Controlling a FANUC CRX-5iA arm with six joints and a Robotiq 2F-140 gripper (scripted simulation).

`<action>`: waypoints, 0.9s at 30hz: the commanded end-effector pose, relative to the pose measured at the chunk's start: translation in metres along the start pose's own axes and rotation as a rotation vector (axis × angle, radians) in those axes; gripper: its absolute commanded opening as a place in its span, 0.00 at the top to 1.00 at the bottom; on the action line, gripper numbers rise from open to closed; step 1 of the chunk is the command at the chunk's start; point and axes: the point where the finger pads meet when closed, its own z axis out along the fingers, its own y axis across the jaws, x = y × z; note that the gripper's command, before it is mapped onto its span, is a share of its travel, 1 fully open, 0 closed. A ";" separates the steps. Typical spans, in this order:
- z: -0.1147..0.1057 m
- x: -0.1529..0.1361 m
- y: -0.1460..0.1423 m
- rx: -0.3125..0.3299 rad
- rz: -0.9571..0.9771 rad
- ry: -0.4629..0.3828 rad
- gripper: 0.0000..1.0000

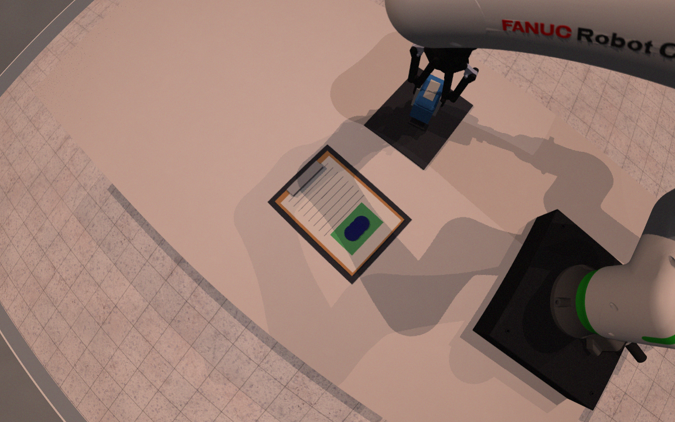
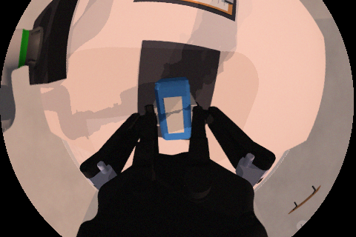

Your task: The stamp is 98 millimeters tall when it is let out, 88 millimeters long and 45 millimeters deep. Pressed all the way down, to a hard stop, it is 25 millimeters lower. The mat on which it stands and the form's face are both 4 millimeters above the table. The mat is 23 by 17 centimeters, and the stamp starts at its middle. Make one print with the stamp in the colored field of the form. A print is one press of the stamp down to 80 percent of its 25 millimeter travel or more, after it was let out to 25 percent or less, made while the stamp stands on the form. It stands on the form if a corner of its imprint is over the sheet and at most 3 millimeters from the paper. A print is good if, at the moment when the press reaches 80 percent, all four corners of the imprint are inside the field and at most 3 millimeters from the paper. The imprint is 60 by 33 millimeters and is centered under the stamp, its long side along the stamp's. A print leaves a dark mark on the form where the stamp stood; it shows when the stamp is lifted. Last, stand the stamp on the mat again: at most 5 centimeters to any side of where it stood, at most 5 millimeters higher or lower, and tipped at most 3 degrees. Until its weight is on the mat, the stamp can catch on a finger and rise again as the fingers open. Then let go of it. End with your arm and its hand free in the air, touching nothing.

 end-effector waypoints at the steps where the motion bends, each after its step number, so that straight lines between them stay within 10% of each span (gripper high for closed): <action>1: 0.000 0.000 0.000 0.000 0.000 0.000 0.83; 9: 0.000 0.000 0.000 0.000 0.000 0.000 0.83; 10: 0.000 0.000 0.000 0.000 0.000 0.000 0.49; 27: 0.000 0.000 0.000 0.000 0.000 0.000 0.49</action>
